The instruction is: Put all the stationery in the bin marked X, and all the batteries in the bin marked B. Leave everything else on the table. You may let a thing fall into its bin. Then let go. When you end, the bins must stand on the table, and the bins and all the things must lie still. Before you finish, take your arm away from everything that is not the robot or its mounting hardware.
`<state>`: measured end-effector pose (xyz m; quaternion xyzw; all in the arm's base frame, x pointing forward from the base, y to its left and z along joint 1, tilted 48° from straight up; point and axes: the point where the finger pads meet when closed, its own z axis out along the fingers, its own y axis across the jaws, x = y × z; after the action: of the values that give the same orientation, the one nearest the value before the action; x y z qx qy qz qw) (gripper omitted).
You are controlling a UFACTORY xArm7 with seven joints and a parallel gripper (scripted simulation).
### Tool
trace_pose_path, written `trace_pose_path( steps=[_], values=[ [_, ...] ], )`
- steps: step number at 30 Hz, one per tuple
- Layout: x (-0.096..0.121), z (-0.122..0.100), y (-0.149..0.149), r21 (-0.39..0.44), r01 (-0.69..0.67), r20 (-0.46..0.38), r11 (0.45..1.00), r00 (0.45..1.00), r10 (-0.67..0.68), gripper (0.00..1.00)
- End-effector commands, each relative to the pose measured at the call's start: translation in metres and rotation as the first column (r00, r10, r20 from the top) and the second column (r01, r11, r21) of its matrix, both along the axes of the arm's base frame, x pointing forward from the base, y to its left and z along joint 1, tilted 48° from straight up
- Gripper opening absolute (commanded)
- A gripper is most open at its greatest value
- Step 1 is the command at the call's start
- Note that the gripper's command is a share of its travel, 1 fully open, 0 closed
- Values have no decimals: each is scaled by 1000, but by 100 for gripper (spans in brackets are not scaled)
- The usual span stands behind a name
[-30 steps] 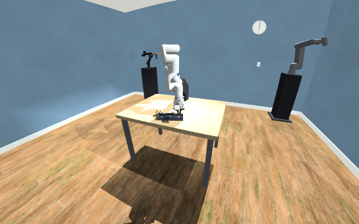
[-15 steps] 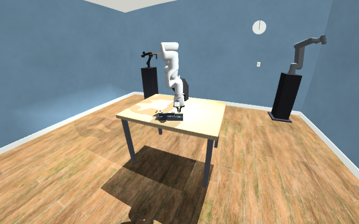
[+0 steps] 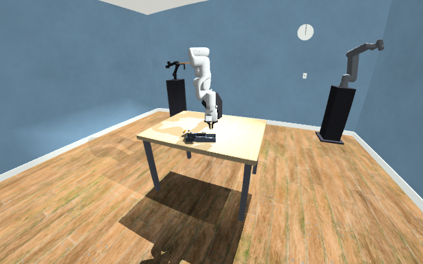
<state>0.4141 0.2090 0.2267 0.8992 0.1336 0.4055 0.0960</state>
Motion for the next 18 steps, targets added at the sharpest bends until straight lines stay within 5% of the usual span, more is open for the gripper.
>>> trace_pose_path(
  steps=[1, 10, 18],
  values=[
    [-38, 33, 1, 0, -5, -19, 1000, 1000, 5, 7],
    [-73, 65, 4, 1, -6, -19, 1000, 1000, 6, 7],
    [-73, 65, 4, 1, -6, -19, 1000, 1000, 6, 7]
  ],
)
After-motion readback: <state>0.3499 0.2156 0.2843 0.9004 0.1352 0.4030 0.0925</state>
